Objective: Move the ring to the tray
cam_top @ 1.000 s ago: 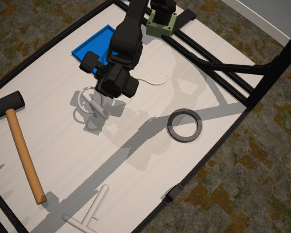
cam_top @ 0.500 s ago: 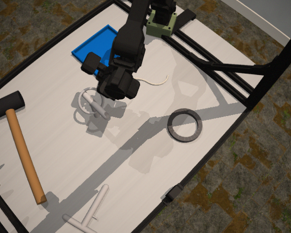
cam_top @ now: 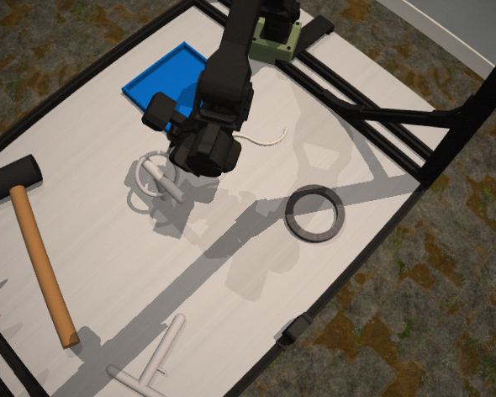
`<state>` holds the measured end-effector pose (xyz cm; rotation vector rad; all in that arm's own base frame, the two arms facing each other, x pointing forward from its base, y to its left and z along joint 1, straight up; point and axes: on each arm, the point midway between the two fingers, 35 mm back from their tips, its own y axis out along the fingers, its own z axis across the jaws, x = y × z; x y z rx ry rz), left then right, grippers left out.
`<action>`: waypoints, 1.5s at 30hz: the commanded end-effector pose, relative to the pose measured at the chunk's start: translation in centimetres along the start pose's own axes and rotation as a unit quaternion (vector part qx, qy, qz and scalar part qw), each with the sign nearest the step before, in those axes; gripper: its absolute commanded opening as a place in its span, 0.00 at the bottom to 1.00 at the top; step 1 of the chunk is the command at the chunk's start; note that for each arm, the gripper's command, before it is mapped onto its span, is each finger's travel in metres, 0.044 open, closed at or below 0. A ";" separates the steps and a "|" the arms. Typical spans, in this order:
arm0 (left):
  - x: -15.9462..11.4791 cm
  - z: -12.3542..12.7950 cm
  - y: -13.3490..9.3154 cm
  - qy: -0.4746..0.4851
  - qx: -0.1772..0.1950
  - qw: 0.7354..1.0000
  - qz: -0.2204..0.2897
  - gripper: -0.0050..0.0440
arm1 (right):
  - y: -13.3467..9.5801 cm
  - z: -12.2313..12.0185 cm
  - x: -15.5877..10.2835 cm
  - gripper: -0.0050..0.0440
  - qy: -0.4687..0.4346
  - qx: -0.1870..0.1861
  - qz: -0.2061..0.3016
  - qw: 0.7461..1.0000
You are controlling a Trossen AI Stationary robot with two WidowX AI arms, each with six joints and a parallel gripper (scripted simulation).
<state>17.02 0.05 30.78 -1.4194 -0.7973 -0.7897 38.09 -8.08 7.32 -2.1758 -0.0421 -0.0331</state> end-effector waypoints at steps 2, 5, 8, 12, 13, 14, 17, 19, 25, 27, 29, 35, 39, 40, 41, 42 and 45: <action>-0.1 -0.1 0.0 0.002 -0.002 1.000 0.001 0.92 | -0.3 0.3 0.5 0.10 -0.003 -0.013 0.003 1.000; -0.1 -0.1 0.0 0.002 -0.002 1.000 0.001 0.92 | -0.3 0.4 0.6 0.10 -0.004 -0.017 0.005 1.000; -0.1 -0.1 0.0 0.002 -0.002 1.000 0.001 0.92 | -0.4 0.5 0.6 0.10 -0.004 -0.018 0.005 1.000; -0.1 -0.1 0.0 0.002 -0.002 1.000 0.001 0.92 | -0.4 0.6 0.7 0.10 -0.006 -0.022 0.007 1.000; -0.1 -0.1 0.0 0.002 -0.002 1.000 0.001 0.92 | -0.4 0.7 0.7 0.10 -0.007 -0.025 0.009 1.000; -0.1 -0.1 0.0 0.002 -0.002 1.000 0.001 0.92 | -0.4 0.8 0.8 0.10 -0.008 -0.028 0.010 1.000; -0.1 -0.1 0.0 0.002 -0.002 1.000 0.001 0.92 | -0.4 1.0 0.8 0.10 -0.009 -0.032 0.011 0.999; -0.1 -0.1 0.0 0.002 -0.002 1.000 0.001 0.92 | -0.5 1.0 0.8 0.10 -0.010 -0.033 0.012 0.999; -0.1 -0.1 0.0 0.002 -0.002 1.000 0.001 0.92 | -0.7 1.4 1.1 0.10 -0.015 -0.047 0.018 0.999; -0.1 -0.1 0.0 0.002 -0.002 1.000 0.001 0.92 | -0.7 1.4 1.1 0.10 -0.015 -0.047 0.018 0.999; -0.1 -0.1 0.0 0.002 -0.002 1.000 0.001 0.92 | -0.7 1.4 1.1 0.10 -0.015 -0.047 0.018 0.999; -0.1 -0.1 0.0 0.002 -0.002 1.000 0.001 0.92 | -0.8 1.8 1.3 0.10 -0.019 -0.061 0.024 0.998; -0.1 -0.1 0.0 0.002 -0.002 1.000 0.001 0.92 | -0.8 1.9 1.4 0.10 -0.020 -0.063 0.025 0.997; -0.1 -0.1 0.0 0.002 -0.002 1.000 0.001 0.92 | -0.8 2.0 1.4 0.10 -0.021 -0.065 0.026 0.997; -0.1 -0.1 0.0 0.002 -0.002 1.000 0.001 0.92 | -0.9 2.0 1.4 0.10 -0.022 -0.068 0.027 0.997; -0.1 -0.1 0.0 0.002 -0.002 1.000 0.001 0.92 | -0.9 2.1 1.5 0.10 -0.023 -0.071 0.028 0.997; -0.1 -0.1 0.0 0.002 -0.002 1.000 0.001 0.92 | -1.0 2.2 1.6 0.10 -0.025 -0.076 0.030 0.996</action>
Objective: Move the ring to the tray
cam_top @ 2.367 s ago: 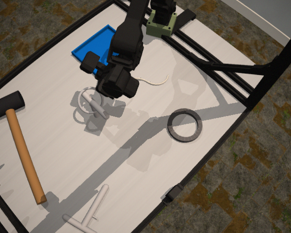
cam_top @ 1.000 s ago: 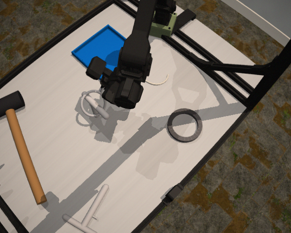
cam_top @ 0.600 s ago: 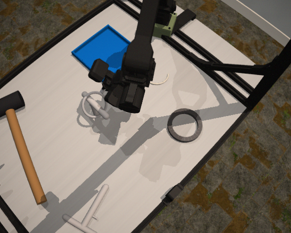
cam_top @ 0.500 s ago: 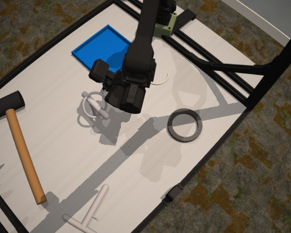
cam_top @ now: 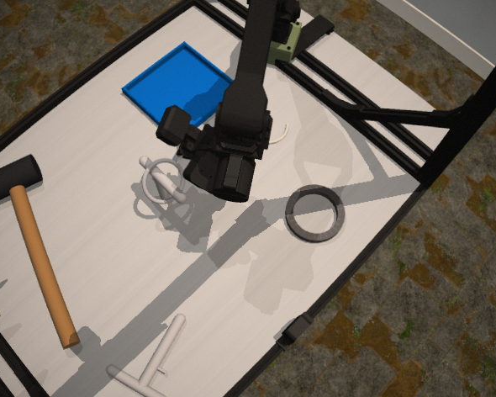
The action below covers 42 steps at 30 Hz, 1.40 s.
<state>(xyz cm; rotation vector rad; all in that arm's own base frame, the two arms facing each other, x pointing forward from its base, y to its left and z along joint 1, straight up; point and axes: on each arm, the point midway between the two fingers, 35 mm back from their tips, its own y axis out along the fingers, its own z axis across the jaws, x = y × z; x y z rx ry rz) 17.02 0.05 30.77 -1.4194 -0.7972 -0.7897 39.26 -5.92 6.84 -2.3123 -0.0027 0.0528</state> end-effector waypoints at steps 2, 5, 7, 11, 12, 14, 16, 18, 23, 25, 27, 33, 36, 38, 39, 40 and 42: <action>-0.1 -0.1 0.0 0.002 -0.002 1.000 0.001 0.92 | -0.3 0.2 0.4 0.10 -0.001 -0.009 0.001 1.000; -0.1 -0.1 0.0 0.002 -0.002 1.000 0.001 0.92 | -0.3 0.3 0.5 0.10 -0.002 -0.013 0.003 1.000; -0.1 -0.1 0.0 0.002 -0.002 1.000 0.001 0.92 | -0.4 0.5 0.6 0.10 -0.004 -0.018 0.005 1.000; -0.1 -0.1 0.0 0.002 -0.002 1.000 0.001 0.92 | -0.5 0.7 0.7 0.10 -0.006 -0.025 0.008 1.000; -0.1 -0.1 0.0 0.002 -0.002 1.000 0.001 0.92 | -0.5 0.7 0.7 0.10 -0.006 -0.025 0.008 1.000; -0.1 -0.1 0.0 0.002 -0.002 1.000 0.001 0.92 | -0.5 0.7 0.7 0.10 -0.007 -0.028 0.009 1.000; -0.1 -0.1 0.0 0.002 -0.002 1.000 0.001 0.92 | -0.6 0.9 0.8 0.10 -0.009 -0.033 0.012 0.999; -0.1 -0.1 0.0 0.002 -0.002 1.000 0.001 0.92 | -0.6 0.9 0.8 0.10 -0.009 -0.033 0.012 0.999; -0.1 -0.1 0.0 0.002 -0.002 1.000 0.001 0.92 | -0.8 1.1 1.0 0.10 -0.012 -0.041 0.015 0.999; -0.1 -0.1 0.0 0.002 -0.002 1.000 0.001 0.92 | -0.8 1.2 1.0 0.10 -0.013 -0.046 0.017 0.999; -0.1 -0.1 0.0 0.002 -0.002 1.000 0.001 0.92 | -0.9 1.4 1.1 0.10 -0.015 -0.051 0.019 0.998; -0.1 -0.1 0.0 0.002 -0.002 1.000 0.001 0.92 | -1.0 1.6 1.3 0.10 -0.018 -0.058 0.022 0.998; -0.1 -0.1 0.0 0.002 -0.002 1.000 0.001 0.92 | -1.0 1.7 1.3 0.10 -0.018 -0.061 0.023 0.998; -0.1 -0.1 0.0 0.002 -0.002 1.000 0.001 0.92 | -1.1 1.8 1.4 0.10 -0.020 -0.067 0.025 0.997; -0.1 -0.1 0.0 0.002 -0.002 1.000 0.001 0.92 | -1.2 1.9 1.4 0.10 -0.021 -0.069 0.026 0.997; -0.1 -0.1 0.0 0.002 -0.002 1.000 0.001 0.92 | -1.2 1.9 1.5 0.10 -0.021 -0.071 0.026 0.997; -0.1 -0.1 0.0 0.002 -0.002 1.000 0.001 0.92 | -1.2 1.9 1.5 0.10 -0.021 -0.071 0.026 0.997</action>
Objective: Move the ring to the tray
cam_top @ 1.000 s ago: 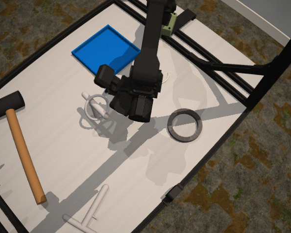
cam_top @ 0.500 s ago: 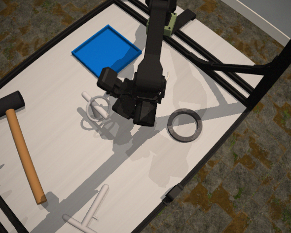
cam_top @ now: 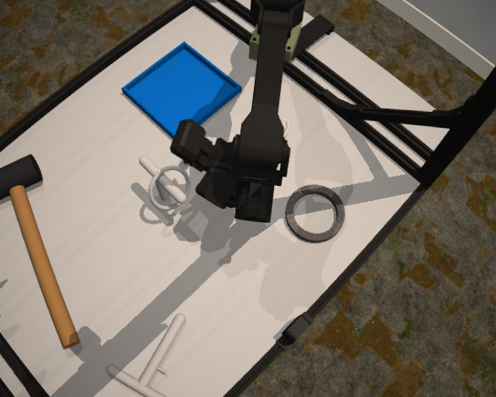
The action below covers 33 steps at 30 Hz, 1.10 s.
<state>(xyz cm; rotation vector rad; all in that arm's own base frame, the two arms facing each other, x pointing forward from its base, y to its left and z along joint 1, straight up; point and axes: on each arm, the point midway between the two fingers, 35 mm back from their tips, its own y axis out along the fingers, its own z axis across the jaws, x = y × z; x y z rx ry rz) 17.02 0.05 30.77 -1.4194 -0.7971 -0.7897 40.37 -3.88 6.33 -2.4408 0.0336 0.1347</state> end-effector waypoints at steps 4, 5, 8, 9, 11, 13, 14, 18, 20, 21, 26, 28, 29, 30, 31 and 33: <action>-0.1 -0.1 0.0 0.002 -0.002 1.000 0.001 0.92 | -0.3 0.3 0.5 0.10 -0.002 -0.014 0.003 1.000; -0.1 -0.1 0.0 0.002 -0.002 1.000 0.001 0.92 | -0.4 0.4 0.5 0.10 -0.003 -0.017 0.005 1.000; -0.1 -0.1 0.0 0.002 -0.002 1.000 0.001 0.92 | -0.4 0.5 0.6 0.10 -0.004 -0.021 0.006 1.000; -0.1 -0.1 0.0 0.002 -0.002 1.000 0.001 0.92 | -0.4 0.5 0.6 0.10 -0.004 -0.021 0.006 1.000; -0.1 -0.1 0.0 0.002 -0.002 1.000 0.001 0.92 | -0.4 0.5 0.6 0.10 -0.004 -0.020 0.006 1.000; -0.1 -0.1 0.0 0.002 -0.002 1.000 0.001 0.92 | -0.3 0.5 0.5 0.10 0.001 -0.006 0.003 1.000; -0.1 -0.1 0.0 0.002 -0.002 1.000 0.001 0.92 | -0.3 0.4 0.4 0.10 0.005 0.004 0.001 1.000; -0.1 -0.1 0.0 0.002 -0.002 1.000 0.001 0.92 | -0.1 0.2 0.2 0.10 0.020 0.045 -0.012 0.999; -0.1 -0.1 0.0 0.002 -0.002 1.000 0.001 0.92 | 0.0 0.1 0.1 0.10 0.027 0.065 -0.020 0.997; -0.1 -0.1 0.0 0.002 -0.002 1.000 0.001 0.92 | 0.0 0.0 0.1 0.10 0.031 0.075 -0.025 0.996; -0.1 -0.1 0.0 0.002 -0.002 1.000 0.001 0.92 | 0.0 -0.2 0.0 0.10 0.043 0.113 -0.045 0.992; -0.1 -0.1 0.0 0.002 -0.002 1.000 0.001 0.92 | 0.0 -0.3 0.0 0.10 0.046 0.122 -0.051 0.990; -0.1 -0.1 0.0 0.002 -0.002 1.000 0.001 0.92 | 0.0 -0.4 0.0 0.10 0.049 0.129 -0.056 0.989; -0.1 -0.1 0.0 0.002 -0.002 1.000 0.001 0.92 | 0.0 -0.4 0.0 0.10 0.050 0.133 -0.059 0.988; -0.1 -0.1 0.0 0.002 -0.002 1.000 0.001 0.92 | 0.0 -0.4 0.0 0.10 0.051 0.135 -0.060 0.988; -0.1 -0.1 0.0 0.002 -0.002 1.000 0.001 0.92 | 0.0 -0.4 0.0 0.10 0.051 0.135 -0.060 0.988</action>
